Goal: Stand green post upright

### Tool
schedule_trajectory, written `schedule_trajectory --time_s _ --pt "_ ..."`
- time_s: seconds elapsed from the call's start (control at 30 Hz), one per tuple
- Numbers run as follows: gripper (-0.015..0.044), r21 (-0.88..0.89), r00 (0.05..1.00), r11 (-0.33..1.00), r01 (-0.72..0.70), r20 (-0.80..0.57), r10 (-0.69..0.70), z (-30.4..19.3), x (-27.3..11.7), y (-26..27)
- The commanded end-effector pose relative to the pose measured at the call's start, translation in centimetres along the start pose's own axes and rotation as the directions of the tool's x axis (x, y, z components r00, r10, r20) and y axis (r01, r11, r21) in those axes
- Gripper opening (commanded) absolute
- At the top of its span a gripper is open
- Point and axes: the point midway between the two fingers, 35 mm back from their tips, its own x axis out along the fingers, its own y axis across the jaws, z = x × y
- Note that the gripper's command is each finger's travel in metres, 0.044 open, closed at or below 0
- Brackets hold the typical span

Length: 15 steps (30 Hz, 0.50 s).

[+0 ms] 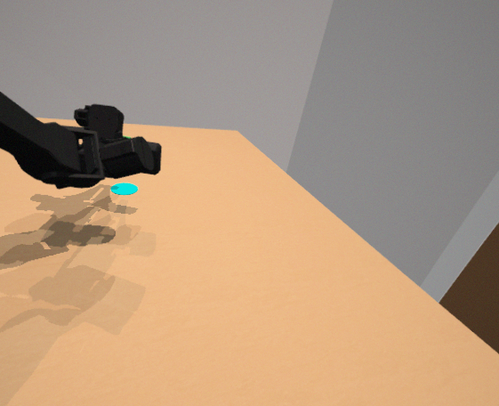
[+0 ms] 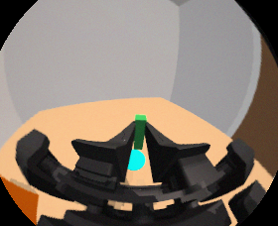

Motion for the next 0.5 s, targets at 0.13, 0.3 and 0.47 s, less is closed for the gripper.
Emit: schedule_trajectory --time_s 0.13,0.3,0.47 --pt "0.0023 0.005 1.0 1.0 -0.006 0.0 0.006 -4.0 0.3 0.6" --pt "0.0023 0.006 1.0 1.0 -0.005 0.0 0.005 -4.6 0.4 0.7" --pt "0.0023 0.008 1.0 1.0 -0.001 -0.005 0.001 -6.2 0.7 0.7"
